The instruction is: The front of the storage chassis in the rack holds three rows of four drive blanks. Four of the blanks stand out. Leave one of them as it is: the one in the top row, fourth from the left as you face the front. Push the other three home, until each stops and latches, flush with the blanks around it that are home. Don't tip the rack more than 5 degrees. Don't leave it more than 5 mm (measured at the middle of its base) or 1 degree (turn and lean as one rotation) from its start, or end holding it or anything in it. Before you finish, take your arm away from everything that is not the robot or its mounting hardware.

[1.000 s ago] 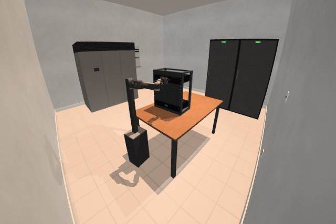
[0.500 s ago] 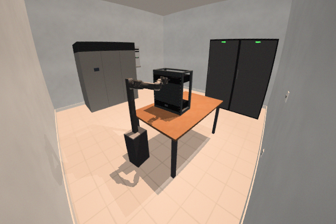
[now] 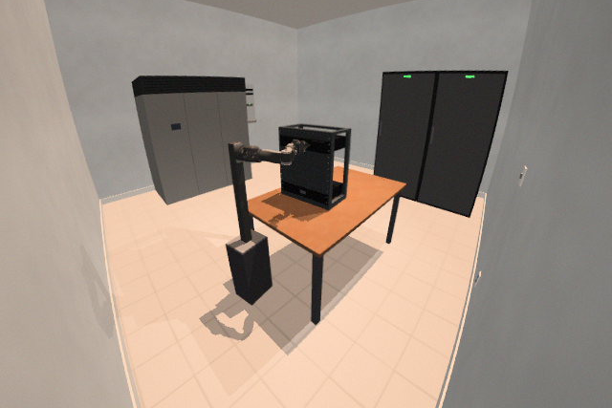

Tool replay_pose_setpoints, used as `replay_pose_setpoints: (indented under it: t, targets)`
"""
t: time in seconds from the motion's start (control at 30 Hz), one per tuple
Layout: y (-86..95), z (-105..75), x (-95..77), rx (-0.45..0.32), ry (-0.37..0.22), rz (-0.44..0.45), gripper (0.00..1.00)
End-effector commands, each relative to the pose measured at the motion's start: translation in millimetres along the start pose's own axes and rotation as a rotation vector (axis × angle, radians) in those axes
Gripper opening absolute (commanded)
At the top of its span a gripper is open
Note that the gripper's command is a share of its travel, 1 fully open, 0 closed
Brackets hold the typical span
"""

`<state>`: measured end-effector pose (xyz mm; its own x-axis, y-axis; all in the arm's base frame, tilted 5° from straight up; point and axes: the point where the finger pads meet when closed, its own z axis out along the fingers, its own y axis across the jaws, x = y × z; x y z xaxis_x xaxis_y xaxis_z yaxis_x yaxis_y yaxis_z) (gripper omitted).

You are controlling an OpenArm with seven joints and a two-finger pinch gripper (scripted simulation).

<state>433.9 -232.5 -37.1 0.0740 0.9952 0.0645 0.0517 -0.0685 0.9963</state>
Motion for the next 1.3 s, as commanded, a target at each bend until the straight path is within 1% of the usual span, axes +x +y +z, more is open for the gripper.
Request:
replay_pose_setpoints:
  t: [0.0,0.87,1.13,1.2,1.27]
  targets:
    - [3.4,1.9,1.6,-0.006,0.006,0.001,0.0]
    - [3.5,2.8,2.0,-0.006,0.006,0.001,0.0]
    - [4.1,-8.8,3.2,-0.008,0.009,0.001,0.0]
    - [4.1,-8.8,3.2,-0.008,0.009,0.001,0.0]
    - [4.0,-14.0,3.2,-0.008,0.009,0.001,0.0]
